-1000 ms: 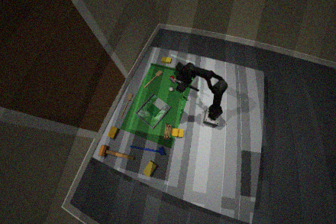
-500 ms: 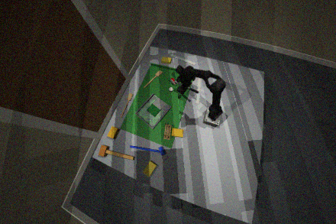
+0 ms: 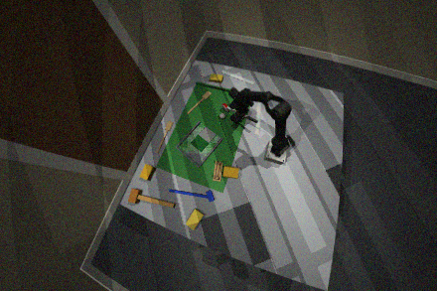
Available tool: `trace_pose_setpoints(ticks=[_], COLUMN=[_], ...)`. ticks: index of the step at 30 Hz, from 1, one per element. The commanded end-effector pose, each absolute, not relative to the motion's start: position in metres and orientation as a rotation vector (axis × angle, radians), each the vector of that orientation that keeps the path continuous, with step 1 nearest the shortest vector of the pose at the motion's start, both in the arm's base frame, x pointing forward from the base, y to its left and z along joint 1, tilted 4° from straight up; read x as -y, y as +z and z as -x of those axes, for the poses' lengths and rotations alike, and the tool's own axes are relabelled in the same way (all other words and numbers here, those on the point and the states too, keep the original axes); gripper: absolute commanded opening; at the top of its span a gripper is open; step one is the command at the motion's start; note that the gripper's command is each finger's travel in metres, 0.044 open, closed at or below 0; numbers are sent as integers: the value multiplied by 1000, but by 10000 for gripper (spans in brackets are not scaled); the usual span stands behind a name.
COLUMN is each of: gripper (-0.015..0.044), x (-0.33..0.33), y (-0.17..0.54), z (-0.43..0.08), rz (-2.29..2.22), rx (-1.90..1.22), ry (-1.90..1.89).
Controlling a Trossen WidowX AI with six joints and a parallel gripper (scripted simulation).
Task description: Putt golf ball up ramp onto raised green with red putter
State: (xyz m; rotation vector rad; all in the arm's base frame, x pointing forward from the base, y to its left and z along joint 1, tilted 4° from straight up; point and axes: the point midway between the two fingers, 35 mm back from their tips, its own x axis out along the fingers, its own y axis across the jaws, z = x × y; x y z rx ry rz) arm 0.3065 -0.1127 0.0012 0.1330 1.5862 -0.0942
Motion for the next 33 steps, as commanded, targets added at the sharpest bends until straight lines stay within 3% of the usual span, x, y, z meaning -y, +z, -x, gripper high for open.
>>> trace_pose_setpoints(ticks=[1,33], gripper=[0,0], x=[113,140], y=[-4,-6], z=[-306,-299], rz=[-135,-141], rx=[-1588,-1595], ry=[-101,-103])
